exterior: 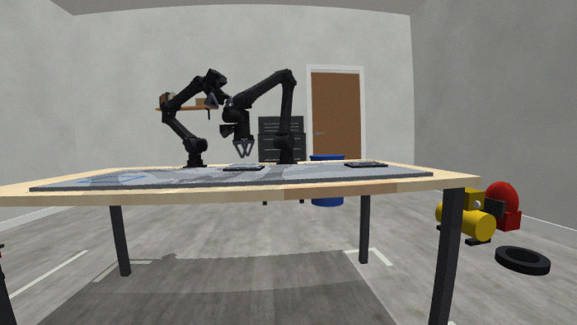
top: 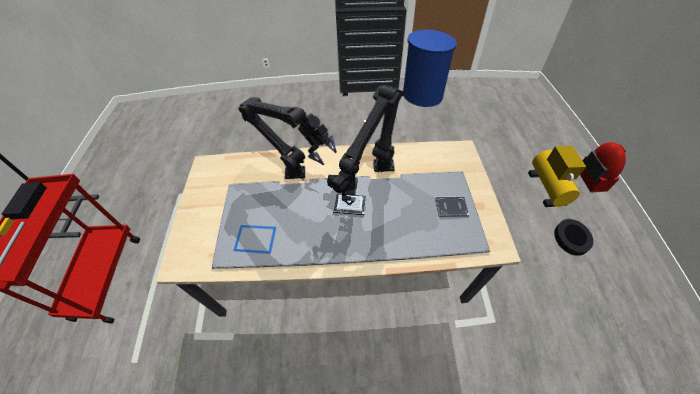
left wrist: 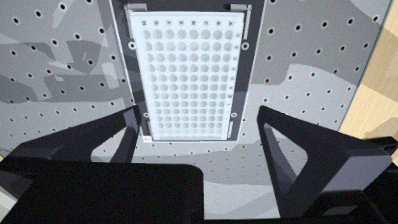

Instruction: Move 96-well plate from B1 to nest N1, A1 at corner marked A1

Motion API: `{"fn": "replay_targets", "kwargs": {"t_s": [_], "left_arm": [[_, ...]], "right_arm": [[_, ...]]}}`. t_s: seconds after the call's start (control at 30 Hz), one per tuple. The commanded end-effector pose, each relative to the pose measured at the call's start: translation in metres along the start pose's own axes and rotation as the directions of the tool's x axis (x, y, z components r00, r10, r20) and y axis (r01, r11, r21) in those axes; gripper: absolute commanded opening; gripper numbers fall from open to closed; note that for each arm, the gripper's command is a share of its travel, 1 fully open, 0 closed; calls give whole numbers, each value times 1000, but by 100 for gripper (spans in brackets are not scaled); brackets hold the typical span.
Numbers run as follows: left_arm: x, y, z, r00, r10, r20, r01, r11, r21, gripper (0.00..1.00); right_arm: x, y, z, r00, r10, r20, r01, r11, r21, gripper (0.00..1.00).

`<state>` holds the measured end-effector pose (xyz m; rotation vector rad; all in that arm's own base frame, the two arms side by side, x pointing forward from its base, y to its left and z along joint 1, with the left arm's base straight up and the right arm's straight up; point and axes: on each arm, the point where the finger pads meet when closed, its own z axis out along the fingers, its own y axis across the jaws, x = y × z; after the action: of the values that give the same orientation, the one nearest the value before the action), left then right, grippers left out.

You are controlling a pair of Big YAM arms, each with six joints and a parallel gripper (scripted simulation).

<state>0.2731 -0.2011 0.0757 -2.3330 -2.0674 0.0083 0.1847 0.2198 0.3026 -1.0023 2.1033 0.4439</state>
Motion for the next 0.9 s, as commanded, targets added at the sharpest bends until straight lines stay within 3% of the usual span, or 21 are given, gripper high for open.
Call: {"fn": "replay_targets", "kwargs": {"t_s": [0.0, 0.87], "left_arm": [[-6, 17, -3, 1000, 10, 18, -9, 999, -35, 100], [-2, 15, 39, 1000, 21, 9, -21, 1000, -19, 100]], "right_arm": [[-20, 3, -7, 999, 8, 53, -7, 1000, -5, 100], [-20, 3, -7, 999, 8, 53, -7, 1000, -5, 100]]}}
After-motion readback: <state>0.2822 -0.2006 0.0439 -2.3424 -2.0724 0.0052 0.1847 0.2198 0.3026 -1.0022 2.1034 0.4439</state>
